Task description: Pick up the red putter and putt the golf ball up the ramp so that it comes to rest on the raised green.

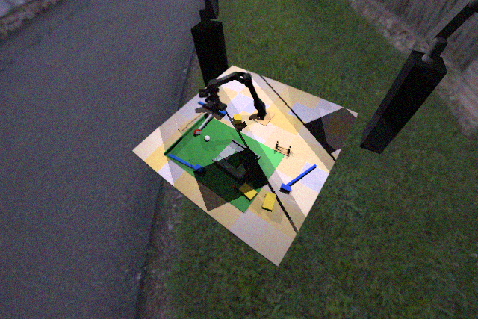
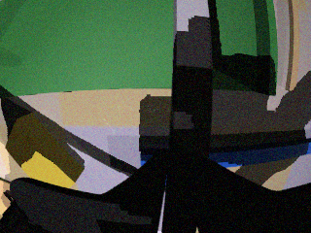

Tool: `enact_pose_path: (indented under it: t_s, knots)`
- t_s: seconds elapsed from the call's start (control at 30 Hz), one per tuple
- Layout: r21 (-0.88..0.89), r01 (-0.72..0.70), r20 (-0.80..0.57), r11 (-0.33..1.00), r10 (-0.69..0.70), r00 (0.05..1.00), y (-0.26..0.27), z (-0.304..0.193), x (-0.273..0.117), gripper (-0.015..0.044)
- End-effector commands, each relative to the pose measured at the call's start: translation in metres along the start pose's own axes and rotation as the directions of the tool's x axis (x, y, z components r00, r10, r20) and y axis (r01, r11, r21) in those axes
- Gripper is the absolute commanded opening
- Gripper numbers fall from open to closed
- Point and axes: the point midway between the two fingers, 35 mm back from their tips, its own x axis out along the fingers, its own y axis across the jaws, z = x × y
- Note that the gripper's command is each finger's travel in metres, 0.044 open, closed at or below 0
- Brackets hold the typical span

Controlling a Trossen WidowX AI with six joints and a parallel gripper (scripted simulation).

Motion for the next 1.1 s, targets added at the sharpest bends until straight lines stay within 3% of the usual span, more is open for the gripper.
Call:
enact_pose_path:
  t_s: [0.0, 0.4, 0.67, 1.07]
  knots:
    - [0.000, 0.000, 0.000, 1.000, 0.000, 1.000, 0.000, 0.000, 0.000, 0.0000]
    - [-0.007, -0.011, 0.001, 1.000, 0.011, 1.000, 0.133, 0.000, -0.001, 0.0000]
    - [-0.007, -0.011, 0.001, 1.000, 0.011, 1.000, 0.135, 0.000, -0.008, 0.0000]
    - [-0.007, -0.011, 0.001, 1.000, 0.011, 1.000, 0.134, 0.000, -0.058, 0.0000]
